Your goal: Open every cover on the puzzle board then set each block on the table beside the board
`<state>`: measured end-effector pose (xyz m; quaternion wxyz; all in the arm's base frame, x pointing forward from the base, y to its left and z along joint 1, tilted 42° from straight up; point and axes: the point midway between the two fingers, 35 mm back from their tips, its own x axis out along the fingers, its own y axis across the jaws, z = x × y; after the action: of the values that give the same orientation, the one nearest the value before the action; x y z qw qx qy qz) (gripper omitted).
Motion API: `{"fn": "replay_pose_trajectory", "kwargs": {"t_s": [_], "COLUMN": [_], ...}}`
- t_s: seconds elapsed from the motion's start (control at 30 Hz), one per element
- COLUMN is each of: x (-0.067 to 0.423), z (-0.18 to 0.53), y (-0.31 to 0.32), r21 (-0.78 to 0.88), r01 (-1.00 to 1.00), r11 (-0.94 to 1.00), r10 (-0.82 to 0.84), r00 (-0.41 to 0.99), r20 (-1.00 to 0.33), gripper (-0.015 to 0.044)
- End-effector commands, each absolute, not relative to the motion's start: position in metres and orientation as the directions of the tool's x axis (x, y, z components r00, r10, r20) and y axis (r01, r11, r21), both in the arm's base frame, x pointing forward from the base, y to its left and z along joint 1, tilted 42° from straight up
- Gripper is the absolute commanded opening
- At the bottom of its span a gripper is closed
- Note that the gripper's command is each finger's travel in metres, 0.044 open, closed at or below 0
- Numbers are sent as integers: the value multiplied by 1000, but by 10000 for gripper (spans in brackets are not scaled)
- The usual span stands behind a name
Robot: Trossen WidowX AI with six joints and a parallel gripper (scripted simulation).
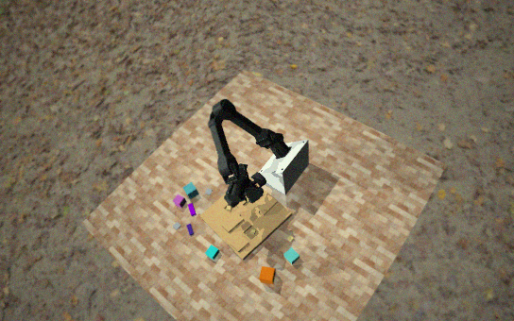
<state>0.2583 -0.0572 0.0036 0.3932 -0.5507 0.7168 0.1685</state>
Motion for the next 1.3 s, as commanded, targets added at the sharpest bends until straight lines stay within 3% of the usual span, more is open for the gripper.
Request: {"fn": "replay_pose_trajectory", "kwargs": {"t_s": [0.0, 0.43, 1.27], "x": [261, 263, 290], "z": [12, 35, -13], "y": [-49, -29, 42], "r21": [-199, -199, -194], "r01": [-920, -920, -921], "r11": [339, 339, 337], "r10": [-653, -653, -632], "r00": [-77, -77, -69], "r20": [-754, -754, -772], "gripper": [80, 80, 80]}}
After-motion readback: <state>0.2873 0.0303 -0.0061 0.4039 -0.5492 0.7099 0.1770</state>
